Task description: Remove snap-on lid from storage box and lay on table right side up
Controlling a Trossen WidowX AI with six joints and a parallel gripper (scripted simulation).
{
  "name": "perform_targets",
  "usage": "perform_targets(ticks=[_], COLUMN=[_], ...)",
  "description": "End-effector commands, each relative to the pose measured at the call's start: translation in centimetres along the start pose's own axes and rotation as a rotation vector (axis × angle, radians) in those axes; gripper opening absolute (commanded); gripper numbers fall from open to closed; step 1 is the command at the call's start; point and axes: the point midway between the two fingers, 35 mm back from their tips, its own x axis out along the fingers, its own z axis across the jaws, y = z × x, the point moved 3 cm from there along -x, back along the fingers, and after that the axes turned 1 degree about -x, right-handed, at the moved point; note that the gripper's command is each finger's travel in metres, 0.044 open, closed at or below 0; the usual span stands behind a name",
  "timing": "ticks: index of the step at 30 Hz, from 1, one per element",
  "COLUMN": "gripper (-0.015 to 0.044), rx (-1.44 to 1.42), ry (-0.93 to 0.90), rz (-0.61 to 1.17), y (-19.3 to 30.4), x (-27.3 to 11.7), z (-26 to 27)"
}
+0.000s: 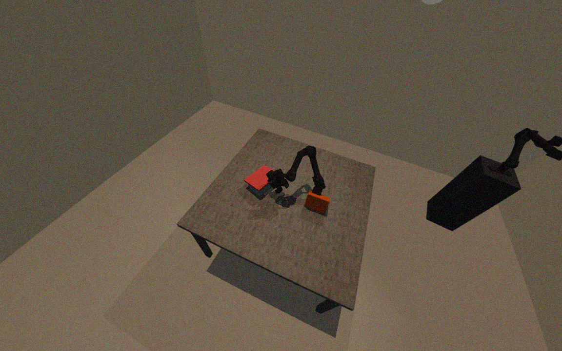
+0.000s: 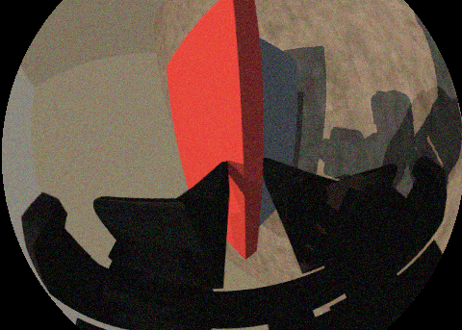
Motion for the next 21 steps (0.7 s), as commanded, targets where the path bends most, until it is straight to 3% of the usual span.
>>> perform_targets(ticks=[1, 21], gripper=[0.0000, 0.0000], rx=[-0.002, -0.002], ry=[0.002, -0.002], rz=[0.001, 0.003], y=[0.0, 0.0], x=[0.1, -1.2], z=[0.0, 1.8])
